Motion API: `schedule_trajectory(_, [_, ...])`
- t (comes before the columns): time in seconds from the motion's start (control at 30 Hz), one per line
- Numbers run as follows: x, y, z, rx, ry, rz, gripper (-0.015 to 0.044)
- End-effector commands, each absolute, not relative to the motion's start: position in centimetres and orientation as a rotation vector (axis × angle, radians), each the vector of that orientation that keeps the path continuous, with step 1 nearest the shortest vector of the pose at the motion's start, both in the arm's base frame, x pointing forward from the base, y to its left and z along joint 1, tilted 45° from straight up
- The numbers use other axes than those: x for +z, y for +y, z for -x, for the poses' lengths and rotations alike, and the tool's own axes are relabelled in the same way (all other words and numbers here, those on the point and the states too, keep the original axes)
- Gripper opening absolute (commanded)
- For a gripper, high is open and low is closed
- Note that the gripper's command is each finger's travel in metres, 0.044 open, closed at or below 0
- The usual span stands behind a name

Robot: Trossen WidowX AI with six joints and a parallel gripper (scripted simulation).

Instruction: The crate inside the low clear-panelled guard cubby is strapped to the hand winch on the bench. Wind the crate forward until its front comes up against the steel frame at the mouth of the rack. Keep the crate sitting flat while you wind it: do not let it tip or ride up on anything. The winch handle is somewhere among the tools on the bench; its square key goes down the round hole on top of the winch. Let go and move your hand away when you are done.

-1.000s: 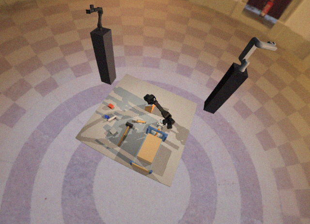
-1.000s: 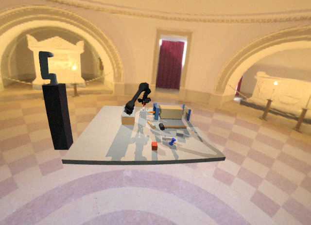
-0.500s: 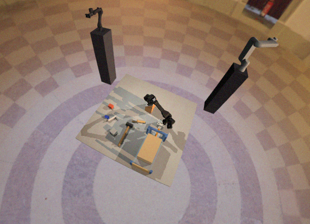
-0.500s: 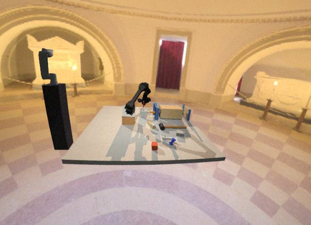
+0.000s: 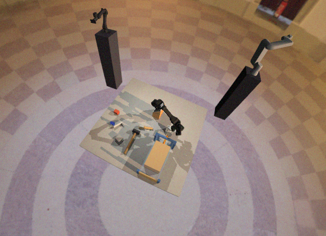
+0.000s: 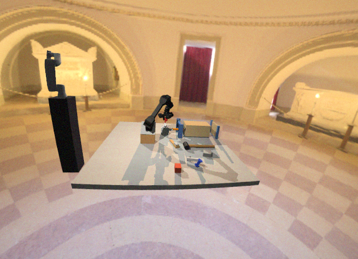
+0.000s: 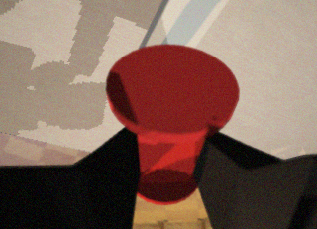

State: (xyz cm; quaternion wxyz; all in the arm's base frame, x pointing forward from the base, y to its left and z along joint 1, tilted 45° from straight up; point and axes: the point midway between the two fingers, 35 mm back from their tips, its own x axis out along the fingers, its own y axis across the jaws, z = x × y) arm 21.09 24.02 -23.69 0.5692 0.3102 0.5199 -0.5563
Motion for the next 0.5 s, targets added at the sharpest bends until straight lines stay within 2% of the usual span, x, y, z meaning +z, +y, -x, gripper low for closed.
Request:
schedule_trajectory(0.0, [-23.66,23.81,-18.37,-1.340,1.269,-0.666,0.0000])
schedule_trajectory(0.47, [-23.62,23.80,-18.17,-1.340,1.269,-0.666,0.0000])
